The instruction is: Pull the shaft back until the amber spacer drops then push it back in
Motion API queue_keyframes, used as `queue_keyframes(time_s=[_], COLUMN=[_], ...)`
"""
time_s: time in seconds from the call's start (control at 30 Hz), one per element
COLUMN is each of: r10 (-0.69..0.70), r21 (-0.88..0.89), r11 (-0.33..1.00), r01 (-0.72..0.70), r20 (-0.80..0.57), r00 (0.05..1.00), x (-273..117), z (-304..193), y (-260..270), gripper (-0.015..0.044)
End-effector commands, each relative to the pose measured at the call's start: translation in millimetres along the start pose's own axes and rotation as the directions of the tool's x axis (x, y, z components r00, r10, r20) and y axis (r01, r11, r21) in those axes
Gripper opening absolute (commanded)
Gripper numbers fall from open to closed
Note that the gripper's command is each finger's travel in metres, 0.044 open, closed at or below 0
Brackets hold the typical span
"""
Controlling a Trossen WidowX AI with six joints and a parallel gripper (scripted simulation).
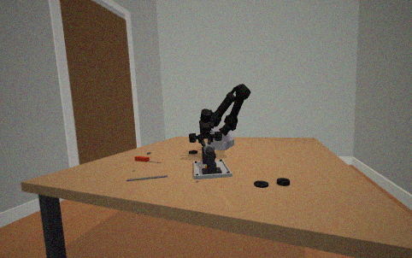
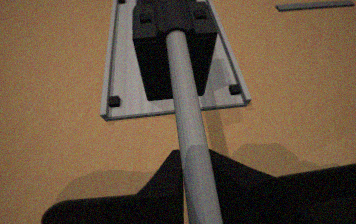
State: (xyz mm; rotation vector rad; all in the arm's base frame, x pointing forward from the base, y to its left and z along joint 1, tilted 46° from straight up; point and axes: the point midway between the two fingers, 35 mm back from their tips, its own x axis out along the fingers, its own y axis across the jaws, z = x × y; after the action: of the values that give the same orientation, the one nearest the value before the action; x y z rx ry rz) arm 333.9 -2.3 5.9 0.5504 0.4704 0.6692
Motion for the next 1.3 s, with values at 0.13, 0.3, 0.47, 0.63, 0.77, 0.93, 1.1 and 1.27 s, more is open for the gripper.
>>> queue_keyframes(time_s=[0.13,0.3,0.47,0.63,0.77,0.93,1.1,1.27], r10=[-0.001,-0.001,-0.001,-0.001,-0.001,-0.001,-0.001,-0.001], r21=[-0.017,-0.017,-0.017,-0.017,-0.004,-0.017,-0.017,-0.017], r11=[1.0,1.0,1.0,1.0,1.0,1.0,1.0,1.0], r01=[0.001,0.001,0.001,0.001,0.001,0.001,0.001,0.001], r20=[0.004,0.005,0.005,0.005,0.001,0.005,0.004,0.004], r00=[1.0,1.0,1.0,1.0,1.0,1.0,1.0,1.0], x=[2.5,2.9,3.4,3.9,0.8,2.9,2.5,2.1], z=[4.2,4.6,5.1,5.5,1.3,4.6,4.2,3.7], y=[-0.2,-0.2,-0.1,-0.1,-0.1,-0.1,-0.2,-0.2], gripper=[0.0,0.0,0.0,0.0,0.0,0.0,0.0,0.0])
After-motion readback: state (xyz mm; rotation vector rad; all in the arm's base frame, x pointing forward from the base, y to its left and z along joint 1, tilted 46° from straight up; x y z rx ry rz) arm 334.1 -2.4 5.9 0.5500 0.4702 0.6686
